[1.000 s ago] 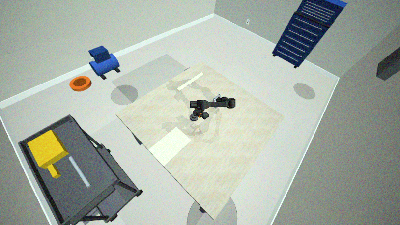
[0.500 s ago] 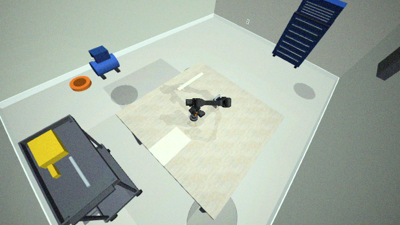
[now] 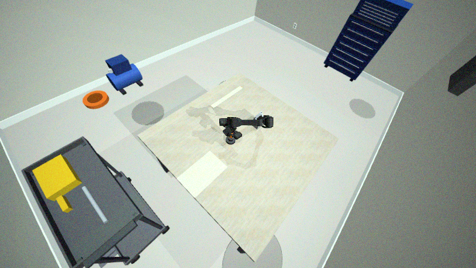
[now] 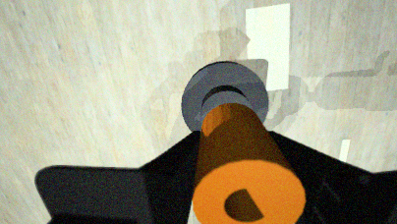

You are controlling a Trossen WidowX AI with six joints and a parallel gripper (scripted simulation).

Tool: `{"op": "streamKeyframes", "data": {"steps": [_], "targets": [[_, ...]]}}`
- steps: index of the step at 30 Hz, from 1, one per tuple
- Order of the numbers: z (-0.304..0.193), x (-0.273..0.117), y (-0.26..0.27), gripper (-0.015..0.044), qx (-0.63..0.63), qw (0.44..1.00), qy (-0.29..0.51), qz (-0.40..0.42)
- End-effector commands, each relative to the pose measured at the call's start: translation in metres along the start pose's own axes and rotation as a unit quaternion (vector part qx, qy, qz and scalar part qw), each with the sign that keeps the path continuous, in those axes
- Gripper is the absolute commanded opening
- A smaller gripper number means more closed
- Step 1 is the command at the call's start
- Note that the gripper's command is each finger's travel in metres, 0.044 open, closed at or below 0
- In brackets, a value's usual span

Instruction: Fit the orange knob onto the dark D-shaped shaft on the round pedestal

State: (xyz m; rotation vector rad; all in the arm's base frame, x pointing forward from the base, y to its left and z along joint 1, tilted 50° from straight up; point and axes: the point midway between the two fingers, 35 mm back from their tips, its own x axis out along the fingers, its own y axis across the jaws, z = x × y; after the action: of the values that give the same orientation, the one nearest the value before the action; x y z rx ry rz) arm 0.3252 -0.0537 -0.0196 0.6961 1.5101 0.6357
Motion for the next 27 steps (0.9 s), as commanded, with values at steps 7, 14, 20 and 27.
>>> {"op": "streamKeyframes", "data": {"steps": [7,14,20,27], "targets": [[0.0001,0.0081,0.0003,0.0,0.0,1.0,0.0,0.003],[0.0018,0.0055,-0.0007,0.0,0.0,1.0,0.0,0.003],[0.0036,0.0067,-0.001,0.0,0.0,1.0,0.0,0.003],[0.0046,0.0114,-0.0014,0.0,0.0,1.0,-0.001,0.003]]}}
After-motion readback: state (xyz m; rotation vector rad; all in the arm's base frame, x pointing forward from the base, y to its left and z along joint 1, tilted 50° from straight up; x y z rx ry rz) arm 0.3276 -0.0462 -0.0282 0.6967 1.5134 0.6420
